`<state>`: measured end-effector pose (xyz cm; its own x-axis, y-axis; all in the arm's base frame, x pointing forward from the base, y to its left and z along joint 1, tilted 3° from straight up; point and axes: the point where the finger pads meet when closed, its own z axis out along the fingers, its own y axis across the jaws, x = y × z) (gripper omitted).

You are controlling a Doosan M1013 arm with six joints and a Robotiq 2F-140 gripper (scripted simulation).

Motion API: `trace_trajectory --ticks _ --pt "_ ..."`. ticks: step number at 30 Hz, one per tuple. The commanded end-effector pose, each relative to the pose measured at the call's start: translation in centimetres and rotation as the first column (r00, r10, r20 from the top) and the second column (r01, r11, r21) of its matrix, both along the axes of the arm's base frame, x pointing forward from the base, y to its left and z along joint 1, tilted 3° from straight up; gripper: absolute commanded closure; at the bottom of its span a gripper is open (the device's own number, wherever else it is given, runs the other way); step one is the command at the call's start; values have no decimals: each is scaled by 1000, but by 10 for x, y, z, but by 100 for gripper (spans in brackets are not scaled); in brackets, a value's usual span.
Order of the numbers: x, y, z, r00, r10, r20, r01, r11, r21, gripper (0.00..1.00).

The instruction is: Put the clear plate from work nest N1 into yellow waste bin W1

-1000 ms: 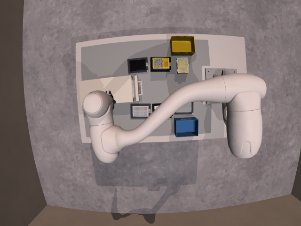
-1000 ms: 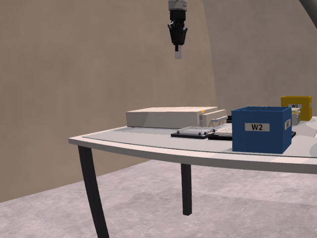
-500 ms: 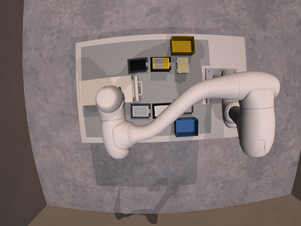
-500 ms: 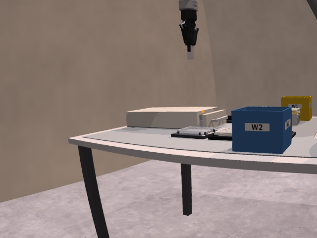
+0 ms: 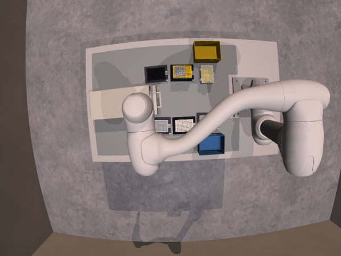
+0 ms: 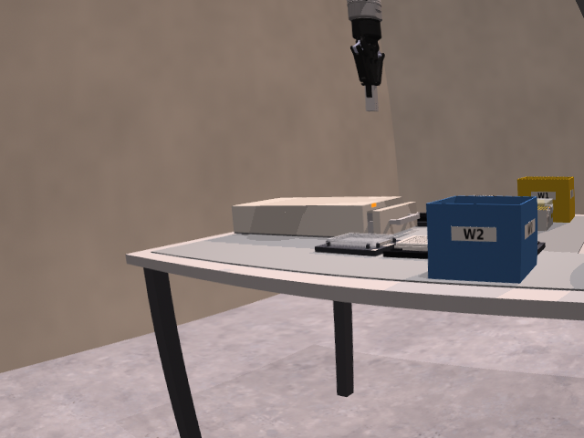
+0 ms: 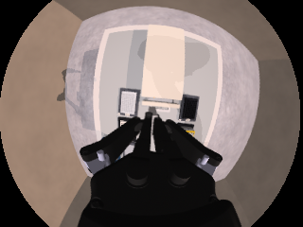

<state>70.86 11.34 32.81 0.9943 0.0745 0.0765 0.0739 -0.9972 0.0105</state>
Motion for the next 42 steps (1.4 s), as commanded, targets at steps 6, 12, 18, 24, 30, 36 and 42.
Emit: trace_trajectory --ticks 6,12,18,24,30,36,42 --pt "-37 -17 -10 1000 2 -2 -2 1000 -8 90" --pt "-60 -24 -17 1000 0 -13 0 1000 -14 90" --pt "-77 -29 -21 1000 0 -13 0 1000 -14 90" --pt "-100 -36 -29 1000 -2 -24 1 1000 -20 90" --pt "-118 -41 -34 1000 -2 -24 1 1000 -20 90" --pt "-141 -47 -43 999 -4 -34 3 1000 -25 90" --pt "-164 -53 -51 999 -5 -45 4 1000 -31 90"
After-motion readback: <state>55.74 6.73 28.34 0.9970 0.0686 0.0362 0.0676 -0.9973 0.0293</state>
